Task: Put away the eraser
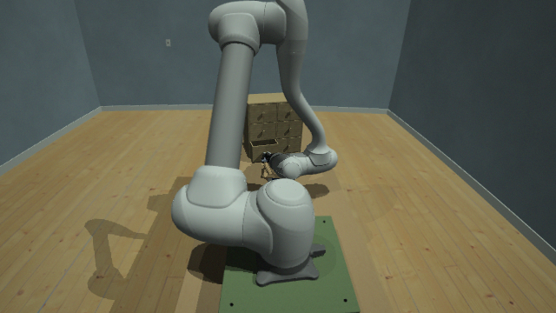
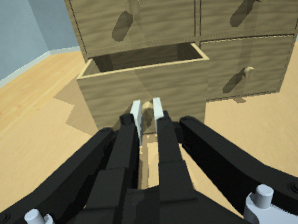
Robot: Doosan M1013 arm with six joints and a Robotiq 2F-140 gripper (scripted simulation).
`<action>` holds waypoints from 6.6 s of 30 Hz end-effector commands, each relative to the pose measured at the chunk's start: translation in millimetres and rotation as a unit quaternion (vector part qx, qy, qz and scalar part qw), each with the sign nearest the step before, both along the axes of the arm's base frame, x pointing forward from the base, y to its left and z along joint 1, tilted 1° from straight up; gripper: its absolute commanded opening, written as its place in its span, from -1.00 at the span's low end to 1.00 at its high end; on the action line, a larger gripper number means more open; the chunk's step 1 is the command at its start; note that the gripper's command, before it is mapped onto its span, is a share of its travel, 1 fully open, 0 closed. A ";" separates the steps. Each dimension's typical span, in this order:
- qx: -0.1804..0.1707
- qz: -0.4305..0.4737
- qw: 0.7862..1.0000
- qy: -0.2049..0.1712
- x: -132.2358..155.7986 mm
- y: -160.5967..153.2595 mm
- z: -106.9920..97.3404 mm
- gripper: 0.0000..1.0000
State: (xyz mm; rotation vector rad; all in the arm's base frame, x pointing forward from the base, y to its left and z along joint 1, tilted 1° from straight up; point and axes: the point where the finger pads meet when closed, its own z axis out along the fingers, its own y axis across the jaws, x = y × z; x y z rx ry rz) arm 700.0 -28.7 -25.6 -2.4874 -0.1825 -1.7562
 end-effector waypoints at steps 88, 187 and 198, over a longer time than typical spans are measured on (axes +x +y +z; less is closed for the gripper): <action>0.000 0.000 1.000 0.000 -106.3 -16.6 95.5 -0.60; -0.086 0.003 0.819 0.567 -208.3 -32.6 195.4 -0.60; -0.086 0.003 0.819 0.567 -208.3 -32.6 195.4 1.00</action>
